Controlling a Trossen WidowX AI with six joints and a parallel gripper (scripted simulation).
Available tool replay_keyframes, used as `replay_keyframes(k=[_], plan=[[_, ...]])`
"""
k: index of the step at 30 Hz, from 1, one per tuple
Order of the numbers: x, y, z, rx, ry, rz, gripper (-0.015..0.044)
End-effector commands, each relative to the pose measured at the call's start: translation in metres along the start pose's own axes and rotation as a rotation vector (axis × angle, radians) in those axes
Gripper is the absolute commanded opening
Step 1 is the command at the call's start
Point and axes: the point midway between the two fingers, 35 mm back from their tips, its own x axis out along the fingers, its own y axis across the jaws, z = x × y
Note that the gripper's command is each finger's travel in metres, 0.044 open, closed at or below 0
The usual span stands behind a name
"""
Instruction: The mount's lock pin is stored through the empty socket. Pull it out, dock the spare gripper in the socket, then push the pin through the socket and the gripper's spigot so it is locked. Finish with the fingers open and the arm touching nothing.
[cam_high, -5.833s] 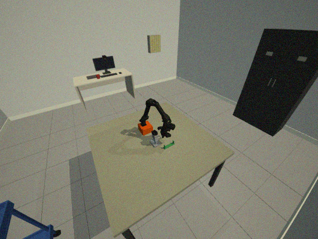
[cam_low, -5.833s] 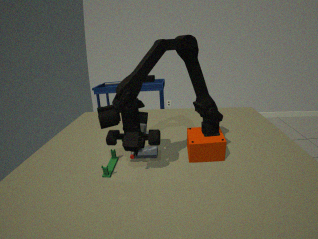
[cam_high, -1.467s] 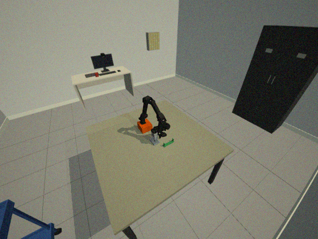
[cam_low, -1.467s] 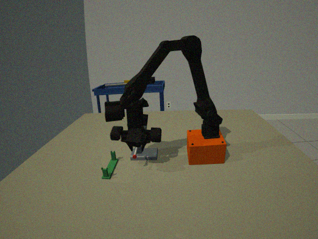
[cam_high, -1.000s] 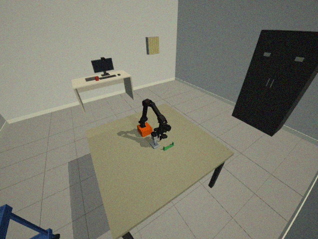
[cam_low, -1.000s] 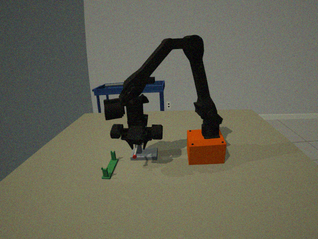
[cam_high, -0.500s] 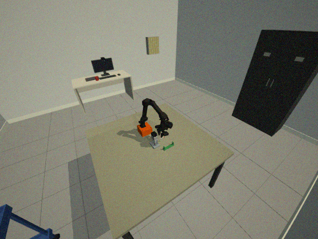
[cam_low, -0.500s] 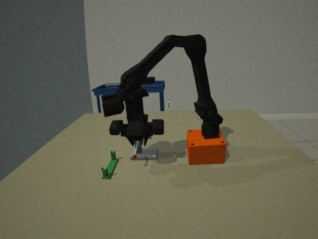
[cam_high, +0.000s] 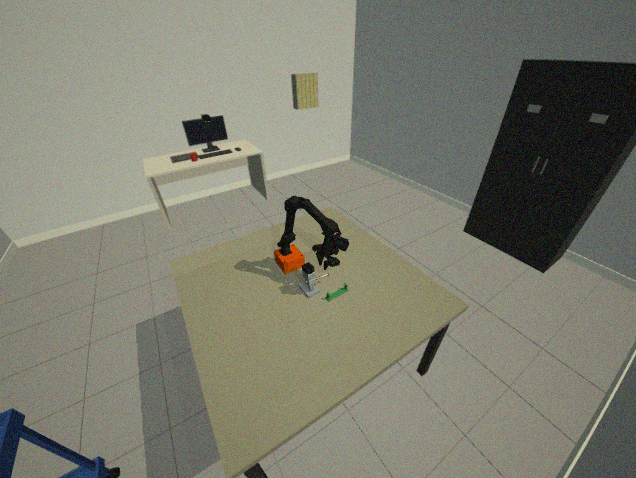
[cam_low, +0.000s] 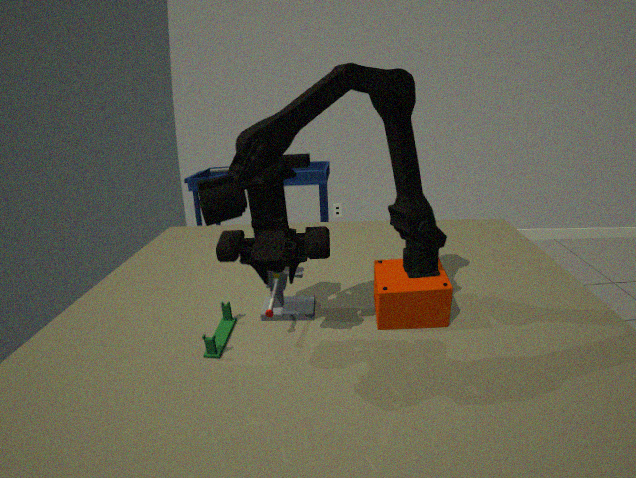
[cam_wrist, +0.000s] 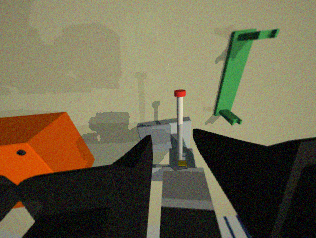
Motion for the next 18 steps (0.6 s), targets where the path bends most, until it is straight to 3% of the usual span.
replay_keyframes(k=[1,4,13,18], plan=[[-0.0097,-0.0003,0.0043,0.001,-0.002,-0.001,0.02],[-0.016,0.0007,0.0068,-0.001,0.001,0.002,0.02],[-0.0085,0.0013,0.0032,-0.002,0.003,0.005,0.0436],[-0.0085,0.0013,0.0032,-0.002,0.003,0.005,0.044]])
